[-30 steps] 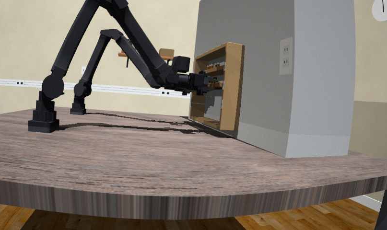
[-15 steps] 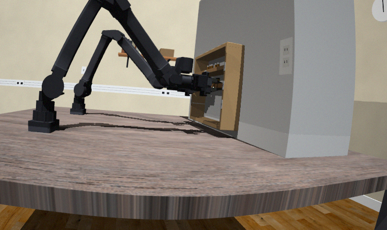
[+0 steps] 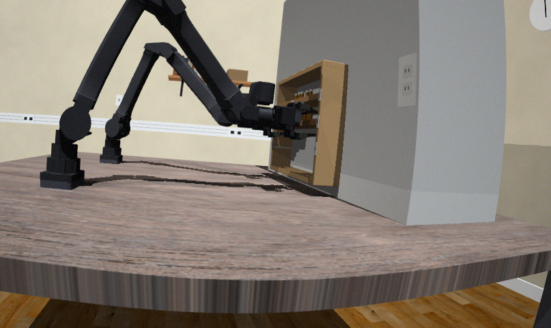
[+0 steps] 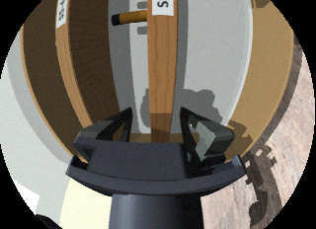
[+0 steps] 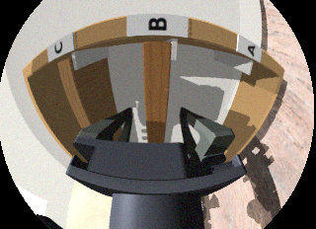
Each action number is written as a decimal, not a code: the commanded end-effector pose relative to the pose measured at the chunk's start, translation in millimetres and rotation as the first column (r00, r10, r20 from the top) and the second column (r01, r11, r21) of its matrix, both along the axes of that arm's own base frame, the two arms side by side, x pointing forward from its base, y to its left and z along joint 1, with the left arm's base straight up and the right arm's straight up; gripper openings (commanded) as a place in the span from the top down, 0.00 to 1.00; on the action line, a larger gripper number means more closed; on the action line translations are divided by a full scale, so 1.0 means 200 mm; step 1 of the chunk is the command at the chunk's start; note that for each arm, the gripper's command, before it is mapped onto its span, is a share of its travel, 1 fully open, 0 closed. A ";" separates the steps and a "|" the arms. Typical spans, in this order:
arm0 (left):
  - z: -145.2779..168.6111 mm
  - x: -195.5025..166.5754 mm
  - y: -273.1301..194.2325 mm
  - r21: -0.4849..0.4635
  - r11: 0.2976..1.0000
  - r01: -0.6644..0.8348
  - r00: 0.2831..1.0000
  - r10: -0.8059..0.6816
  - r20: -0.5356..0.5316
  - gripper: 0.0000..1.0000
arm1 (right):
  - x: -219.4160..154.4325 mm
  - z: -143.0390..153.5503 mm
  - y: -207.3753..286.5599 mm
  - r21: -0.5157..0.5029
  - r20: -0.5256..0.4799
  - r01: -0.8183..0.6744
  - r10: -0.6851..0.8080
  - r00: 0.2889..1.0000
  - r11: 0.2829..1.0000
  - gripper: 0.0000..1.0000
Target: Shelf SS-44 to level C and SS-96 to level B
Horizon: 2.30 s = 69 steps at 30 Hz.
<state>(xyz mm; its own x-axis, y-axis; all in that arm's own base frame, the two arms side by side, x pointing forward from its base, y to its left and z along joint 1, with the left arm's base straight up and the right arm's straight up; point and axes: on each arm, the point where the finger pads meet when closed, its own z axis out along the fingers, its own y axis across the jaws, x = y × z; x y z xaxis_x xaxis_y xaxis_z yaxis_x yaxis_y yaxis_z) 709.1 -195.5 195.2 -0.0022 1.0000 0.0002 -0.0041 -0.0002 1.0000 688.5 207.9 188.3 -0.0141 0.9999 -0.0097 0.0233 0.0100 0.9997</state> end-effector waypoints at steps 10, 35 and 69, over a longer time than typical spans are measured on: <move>0.13 -0.19 -0.05 -0.001 1.000 0.018 0.999 -0.018 0.044 0.16 | -0.19 0.13 0.03 0.016 0.046 -0.014 0.013 0.999 1.000 0.16; 0.21 -0.32 -0.14 -0.008 0.943 0.333 0.942 -0.333 0.046 0.16 | -0.25 0.14 0.01 0.024 0.053 0.003 -0.004 0.999 1.000 0.16; 0.20 -0.34 -0.30 0.001 0.812 0.584 0.811 -0.584 0.028 0.16 | -0.25 0.14 0.01 0.024 0.053 0.003 -0.004 0.999 1.000 0.16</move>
<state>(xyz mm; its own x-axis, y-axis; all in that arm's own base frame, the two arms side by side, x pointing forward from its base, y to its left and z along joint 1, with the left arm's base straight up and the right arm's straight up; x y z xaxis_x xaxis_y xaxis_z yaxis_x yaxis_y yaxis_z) 624.4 -252.0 206.4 0.5812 0.8137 -0.0025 0.0169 -0.0090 0.9998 629.7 205.8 185.4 -0.0127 0.9998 -0.0148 0.0319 0.0152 0.9994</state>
